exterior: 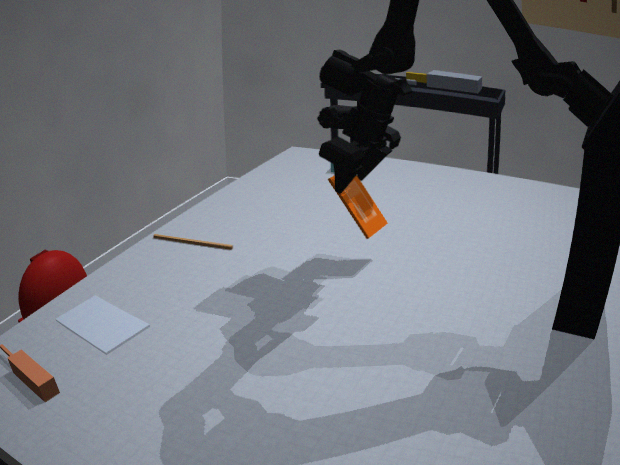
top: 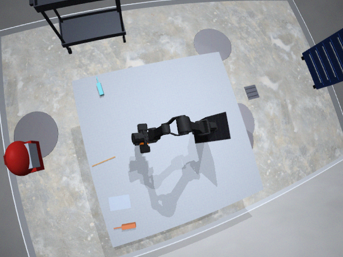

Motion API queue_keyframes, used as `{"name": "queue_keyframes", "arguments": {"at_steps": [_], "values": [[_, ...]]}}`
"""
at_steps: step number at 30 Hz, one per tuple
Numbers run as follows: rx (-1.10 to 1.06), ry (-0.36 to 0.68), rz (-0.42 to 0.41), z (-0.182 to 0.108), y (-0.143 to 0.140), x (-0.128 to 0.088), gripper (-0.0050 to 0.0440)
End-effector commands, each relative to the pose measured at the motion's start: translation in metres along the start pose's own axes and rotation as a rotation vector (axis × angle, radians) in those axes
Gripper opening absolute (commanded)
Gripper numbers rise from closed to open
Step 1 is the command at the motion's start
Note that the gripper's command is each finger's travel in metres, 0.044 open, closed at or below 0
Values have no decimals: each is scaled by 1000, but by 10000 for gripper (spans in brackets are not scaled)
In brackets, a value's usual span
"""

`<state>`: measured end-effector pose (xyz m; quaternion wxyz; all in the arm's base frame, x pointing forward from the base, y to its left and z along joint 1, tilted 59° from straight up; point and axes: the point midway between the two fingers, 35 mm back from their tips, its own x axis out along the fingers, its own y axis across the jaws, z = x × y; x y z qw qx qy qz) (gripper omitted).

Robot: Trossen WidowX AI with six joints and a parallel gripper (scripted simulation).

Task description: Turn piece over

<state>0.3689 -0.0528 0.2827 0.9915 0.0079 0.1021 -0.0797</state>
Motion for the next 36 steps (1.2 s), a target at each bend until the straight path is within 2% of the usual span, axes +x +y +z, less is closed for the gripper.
{"name": "queue_keyframes", "arguments": {"at_steps": [1, 10, 13, 27, 30, 36], "values": [[-2, -37, 0, -1, 0, 0, 0], [-3, -157, 1, 0, 0, 0, 0], [2, -139, 1, 1, 0, 0, 0], [-2, -325, 3, 3, 0, 1, 0], [6, -319, 1, 8, 0, -1, 0], [3, -399, 2, 8, 0, 0, 0]]}}
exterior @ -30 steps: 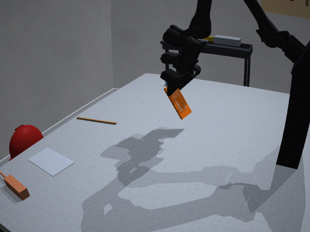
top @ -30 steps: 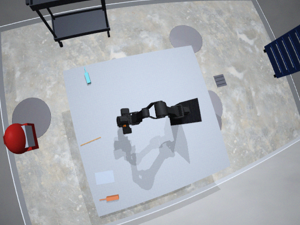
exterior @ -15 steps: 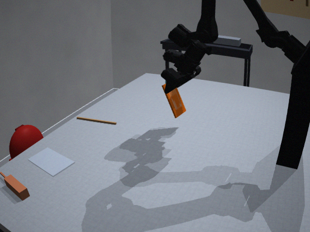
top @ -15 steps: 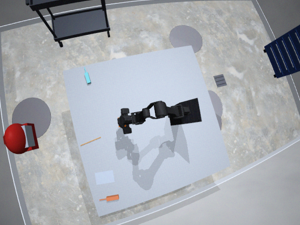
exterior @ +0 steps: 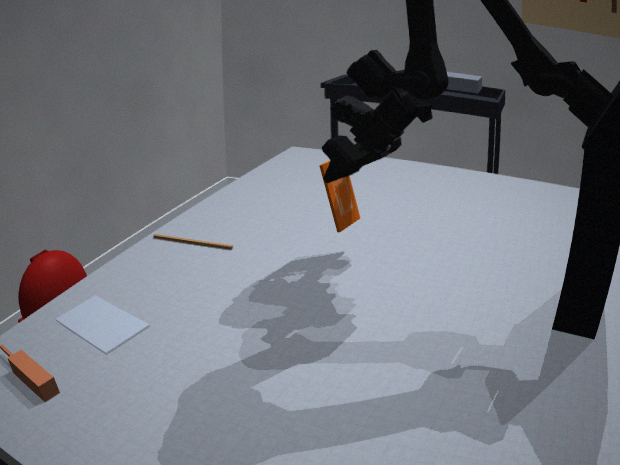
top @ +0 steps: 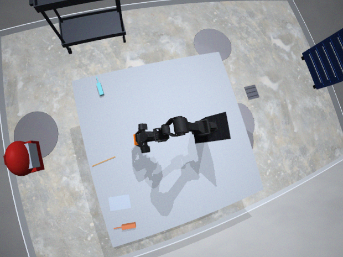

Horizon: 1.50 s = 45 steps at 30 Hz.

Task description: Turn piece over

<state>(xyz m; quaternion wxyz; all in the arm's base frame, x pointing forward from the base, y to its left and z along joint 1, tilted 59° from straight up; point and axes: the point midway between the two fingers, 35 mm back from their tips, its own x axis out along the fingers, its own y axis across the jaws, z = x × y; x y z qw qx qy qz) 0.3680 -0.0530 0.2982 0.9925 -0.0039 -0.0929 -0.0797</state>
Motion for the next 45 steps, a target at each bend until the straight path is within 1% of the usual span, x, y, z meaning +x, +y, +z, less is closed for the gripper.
{"name": "queue_keyframes", "arguments": {"at_steps": [1, 8, 10, 11, 25, 28, 42, 44, 45], "values": [[-5, -21, 2, -8, 0, 1, 0], [-7, -115, 4, -8, 0, 2, 0], [-7, -115, 4, -8, 0, 2, 0], [0, -107, 2, -3, 0, 2, 0], [-8, -294, 7, -6, 0, 6, 0], [-2, -283, 5, -1, 0, 5, 0], [-13, -470, 11, -6, 0, 11, 0], [-13, -470, 11, -6, 0, 11, 0], [-3, -343, 6, -7, 0, 8, 0]]}}
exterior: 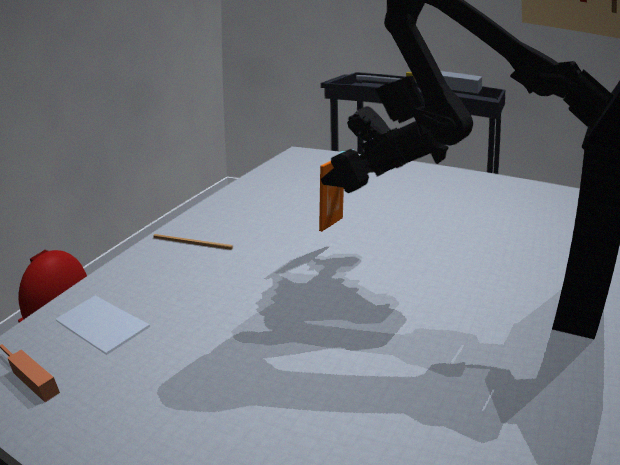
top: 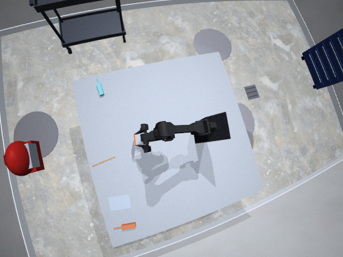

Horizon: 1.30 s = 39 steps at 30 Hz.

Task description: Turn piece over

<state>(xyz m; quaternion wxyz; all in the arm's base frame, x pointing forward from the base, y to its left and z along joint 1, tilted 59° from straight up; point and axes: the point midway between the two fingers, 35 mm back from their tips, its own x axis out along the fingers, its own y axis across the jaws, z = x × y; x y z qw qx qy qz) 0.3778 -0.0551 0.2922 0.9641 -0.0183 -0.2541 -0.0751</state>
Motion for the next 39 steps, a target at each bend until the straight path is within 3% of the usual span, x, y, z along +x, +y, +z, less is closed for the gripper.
{"name": "queue_keyframes", "arguments": {"at_steps": [1, 14, 16, 17, 31, 33, 34, 39], "values": [[-2, -28, 1, 0, 0, 0, 0], [-13, -200, 9, -2, 1, 4, 0], [-13, -200, 9, -2, 1, 4, 0], [-1, 3, 0, -7, 0, 1, 0], [-13, -183, 9, -4, 1, 4, 0], [-13, -183, 9, -4, 1, 4, 0], [-2, 20, 0, -14, 0, 1, 0], [-5, -47, 3, -11, 0, 2, 0]]}}
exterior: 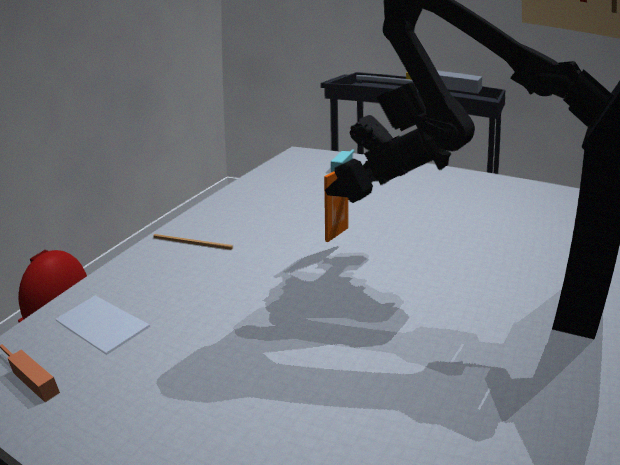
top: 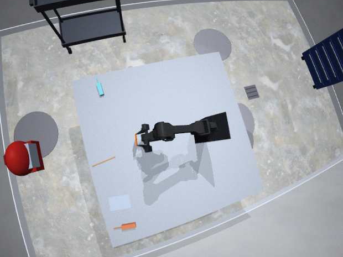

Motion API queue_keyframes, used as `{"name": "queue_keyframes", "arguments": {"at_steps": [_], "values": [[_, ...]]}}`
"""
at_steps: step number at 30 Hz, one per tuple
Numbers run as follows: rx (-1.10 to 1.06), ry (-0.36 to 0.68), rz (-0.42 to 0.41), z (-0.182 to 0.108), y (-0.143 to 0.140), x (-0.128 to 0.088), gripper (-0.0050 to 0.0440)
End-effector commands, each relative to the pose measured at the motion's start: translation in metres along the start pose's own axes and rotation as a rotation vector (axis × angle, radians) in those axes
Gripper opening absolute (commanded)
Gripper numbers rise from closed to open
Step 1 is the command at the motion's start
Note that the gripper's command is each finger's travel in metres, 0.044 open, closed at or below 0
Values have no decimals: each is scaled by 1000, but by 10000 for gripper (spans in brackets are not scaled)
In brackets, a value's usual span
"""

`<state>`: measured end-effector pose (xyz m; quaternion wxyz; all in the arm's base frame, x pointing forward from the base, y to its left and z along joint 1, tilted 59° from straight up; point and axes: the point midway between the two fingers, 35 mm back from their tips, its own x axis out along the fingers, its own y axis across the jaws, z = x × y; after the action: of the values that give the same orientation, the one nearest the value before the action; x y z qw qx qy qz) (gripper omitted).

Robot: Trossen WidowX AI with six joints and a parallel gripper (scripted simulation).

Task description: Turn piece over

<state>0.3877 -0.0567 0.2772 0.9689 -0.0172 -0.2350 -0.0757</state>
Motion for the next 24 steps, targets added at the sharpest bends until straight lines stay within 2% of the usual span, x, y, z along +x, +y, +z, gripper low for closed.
{"name": "queue_keyframes", "arguments": {"at_steps": [1, 9, 11, 12, 20, 24], "values": [[-5, -100, 4, 7, 0, 0, 0], [-11, -206, 8, 12, 1, 2, 0], [-11, -206, 8, 12, 1, 2, 0], [-2, -24, 2, -5, 0, 3, 0], [-15, -279, 11, -19, 1, 24, 0], [-15, -279, 11, -19, 1, 24, 0]]}}
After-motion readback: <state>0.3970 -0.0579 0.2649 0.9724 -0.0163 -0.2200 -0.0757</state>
